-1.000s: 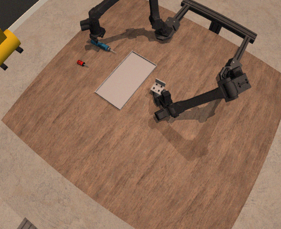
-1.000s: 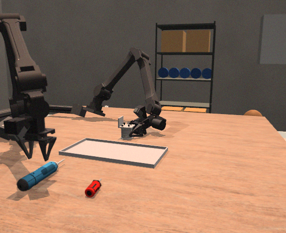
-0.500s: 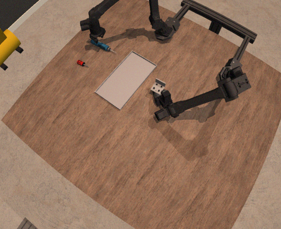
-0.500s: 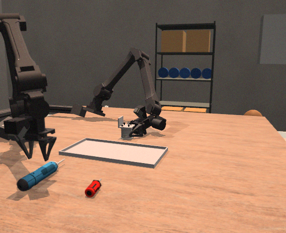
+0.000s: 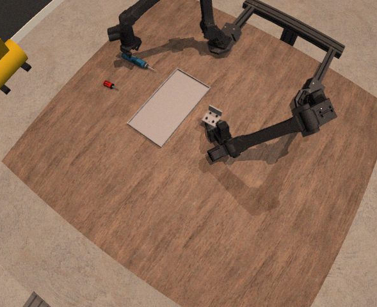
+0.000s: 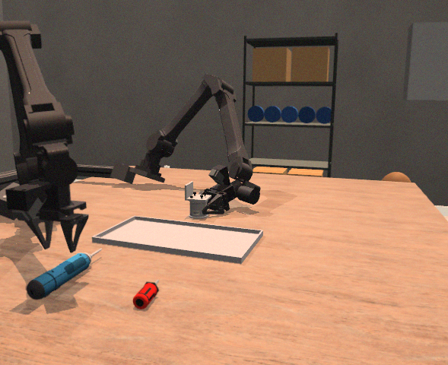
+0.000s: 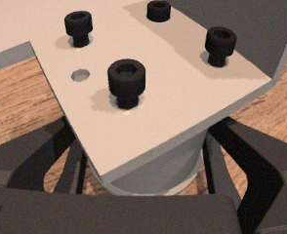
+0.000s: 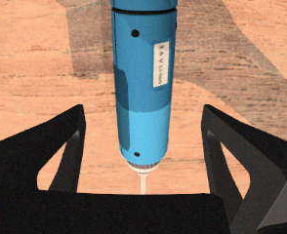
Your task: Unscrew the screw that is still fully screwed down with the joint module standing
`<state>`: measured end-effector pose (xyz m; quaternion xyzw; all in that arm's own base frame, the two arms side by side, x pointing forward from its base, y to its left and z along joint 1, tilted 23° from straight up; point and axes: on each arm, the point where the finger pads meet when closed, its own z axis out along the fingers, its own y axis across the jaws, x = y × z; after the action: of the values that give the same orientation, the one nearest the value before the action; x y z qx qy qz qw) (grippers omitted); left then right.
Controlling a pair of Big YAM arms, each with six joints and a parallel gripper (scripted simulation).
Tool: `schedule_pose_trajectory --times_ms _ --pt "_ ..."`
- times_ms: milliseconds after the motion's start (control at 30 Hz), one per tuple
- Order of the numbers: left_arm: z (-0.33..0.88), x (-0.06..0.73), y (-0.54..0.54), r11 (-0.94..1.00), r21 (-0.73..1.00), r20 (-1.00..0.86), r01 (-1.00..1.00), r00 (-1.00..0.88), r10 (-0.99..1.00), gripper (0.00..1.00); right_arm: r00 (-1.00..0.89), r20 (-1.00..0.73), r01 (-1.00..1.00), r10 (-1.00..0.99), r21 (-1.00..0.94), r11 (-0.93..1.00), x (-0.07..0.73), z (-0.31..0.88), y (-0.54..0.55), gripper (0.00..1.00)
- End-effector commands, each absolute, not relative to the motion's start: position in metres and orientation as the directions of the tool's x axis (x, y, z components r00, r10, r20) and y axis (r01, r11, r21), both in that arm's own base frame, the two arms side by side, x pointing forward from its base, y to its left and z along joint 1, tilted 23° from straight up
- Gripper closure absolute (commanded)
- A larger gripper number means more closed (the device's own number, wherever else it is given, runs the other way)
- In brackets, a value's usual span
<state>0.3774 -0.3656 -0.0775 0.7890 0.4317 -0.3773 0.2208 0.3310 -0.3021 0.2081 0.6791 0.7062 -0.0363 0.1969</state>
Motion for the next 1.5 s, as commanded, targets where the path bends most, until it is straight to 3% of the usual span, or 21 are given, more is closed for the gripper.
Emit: schedule_pose_trajectory --times_ms 0,1333,1467 --pt "-0.072 0.384 -0.370 -0.531 0.043 -0.786 0.846 0.356 0.505 0.40 0.025 -0.386 0.958 0.922 0.274 0.088 0.339 0.249 -0.316 0.35" --pt "-0.072 0.384 -0.370 -0.531 0.043 -0.786 0.846 0.356 0.505 0.41 0.025 -0.386 0.958 0.922 0.274 0.088 0.339 0.249 -0.316 0.35" --pt "-0.072 0.384 -0.370 -0.531 0.043 -0.786 0.846 0.356 0.505 0.41 0.006 -0.342 0.972 0.940 0.224 0.076 0.334 0.206 -0.314 0.35"
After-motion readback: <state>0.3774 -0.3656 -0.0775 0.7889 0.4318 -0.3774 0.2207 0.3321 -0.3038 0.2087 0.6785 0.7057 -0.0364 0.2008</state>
